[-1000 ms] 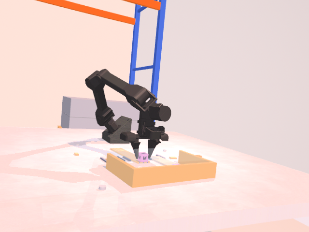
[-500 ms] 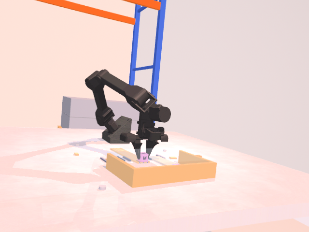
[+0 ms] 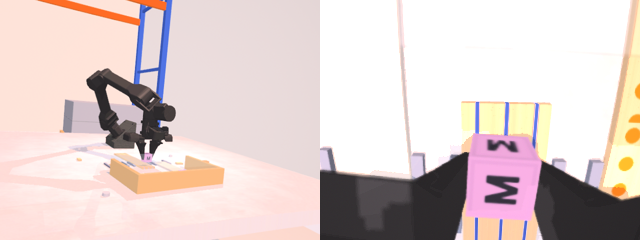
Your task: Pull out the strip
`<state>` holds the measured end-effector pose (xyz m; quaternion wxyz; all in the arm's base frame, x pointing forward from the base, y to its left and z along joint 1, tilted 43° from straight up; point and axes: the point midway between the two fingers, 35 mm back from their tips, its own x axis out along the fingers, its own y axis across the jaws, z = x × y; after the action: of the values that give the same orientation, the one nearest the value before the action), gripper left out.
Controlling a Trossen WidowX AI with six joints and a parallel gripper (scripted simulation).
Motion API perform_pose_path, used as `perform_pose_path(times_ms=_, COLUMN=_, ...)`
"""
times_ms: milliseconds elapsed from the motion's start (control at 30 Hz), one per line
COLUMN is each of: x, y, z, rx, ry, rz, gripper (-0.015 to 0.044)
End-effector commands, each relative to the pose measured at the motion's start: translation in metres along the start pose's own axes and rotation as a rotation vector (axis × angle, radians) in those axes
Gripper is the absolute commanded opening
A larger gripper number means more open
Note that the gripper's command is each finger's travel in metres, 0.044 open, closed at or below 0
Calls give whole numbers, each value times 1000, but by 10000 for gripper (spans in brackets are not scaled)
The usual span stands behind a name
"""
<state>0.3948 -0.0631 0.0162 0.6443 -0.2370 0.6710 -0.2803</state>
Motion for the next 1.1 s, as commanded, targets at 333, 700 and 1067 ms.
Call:
perform_pose_path(times_ms=333, x=-27, y=6, z=-43, rx=-12, ry=10, rz=-1, gripper=0)
perform_pose_path(times_ms=700, x=-28, y=10, z=-78, rx=-13, ry=11, rz=0, gripper=0)
perform_pose_path(times_ms=1067, x=-36, y=12, z=-95, rx=-14, ry=12, rz=0, gripper=0)
